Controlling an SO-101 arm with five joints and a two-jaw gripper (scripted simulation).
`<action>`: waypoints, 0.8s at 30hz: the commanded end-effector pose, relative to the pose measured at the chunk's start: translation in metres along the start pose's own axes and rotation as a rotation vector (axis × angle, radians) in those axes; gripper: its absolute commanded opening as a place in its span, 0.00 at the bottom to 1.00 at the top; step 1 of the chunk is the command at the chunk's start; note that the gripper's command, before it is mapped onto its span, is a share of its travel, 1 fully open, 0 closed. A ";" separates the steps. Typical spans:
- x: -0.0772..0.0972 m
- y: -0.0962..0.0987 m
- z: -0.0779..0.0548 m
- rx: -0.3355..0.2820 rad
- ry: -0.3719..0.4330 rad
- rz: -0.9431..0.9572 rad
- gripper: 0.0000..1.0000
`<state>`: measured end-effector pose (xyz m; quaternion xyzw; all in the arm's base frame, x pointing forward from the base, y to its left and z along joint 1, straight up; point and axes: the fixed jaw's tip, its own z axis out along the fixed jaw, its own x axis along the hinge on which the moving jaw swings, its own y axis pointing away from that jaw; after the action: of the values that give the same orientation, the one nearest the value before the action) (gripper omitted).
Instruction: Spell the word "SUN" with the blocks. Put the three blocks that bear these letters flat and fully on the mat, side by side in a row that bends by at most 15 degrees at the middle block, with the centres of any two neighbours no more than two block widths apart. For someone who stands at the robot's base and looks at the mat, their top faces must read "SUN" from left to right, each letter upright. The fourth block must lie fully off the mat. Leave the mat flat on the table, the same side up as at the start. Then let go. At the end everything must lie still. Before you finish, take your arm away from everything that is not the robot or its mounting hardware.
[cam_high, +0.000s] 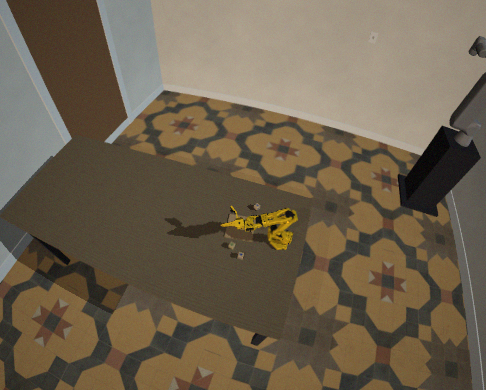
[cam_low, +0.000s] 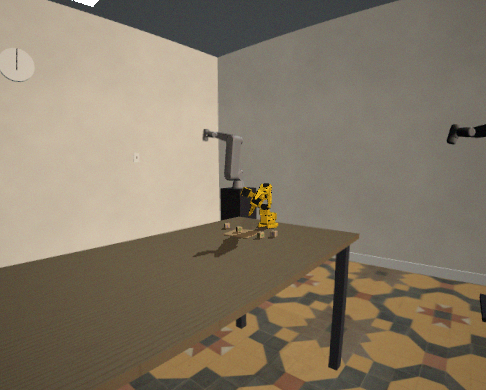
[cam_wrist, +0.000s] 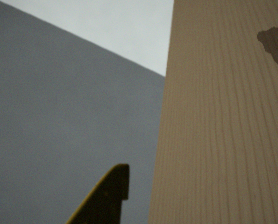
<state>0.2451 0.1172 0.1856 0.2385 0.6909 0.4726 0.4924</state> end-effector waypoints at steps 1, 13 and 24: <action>-0.008 0.016 -0.002 -0.060 -0.030 0.001 1.00; -0.010 0.020 -0.009 -0.086 -0.044 0.001 1.00; -0.014 0.028 -0.013 -0.120 -0.061 0.001 1.00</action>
<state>0.2383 0.1141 0.1945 0.2334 0.6760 0.4840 0.5042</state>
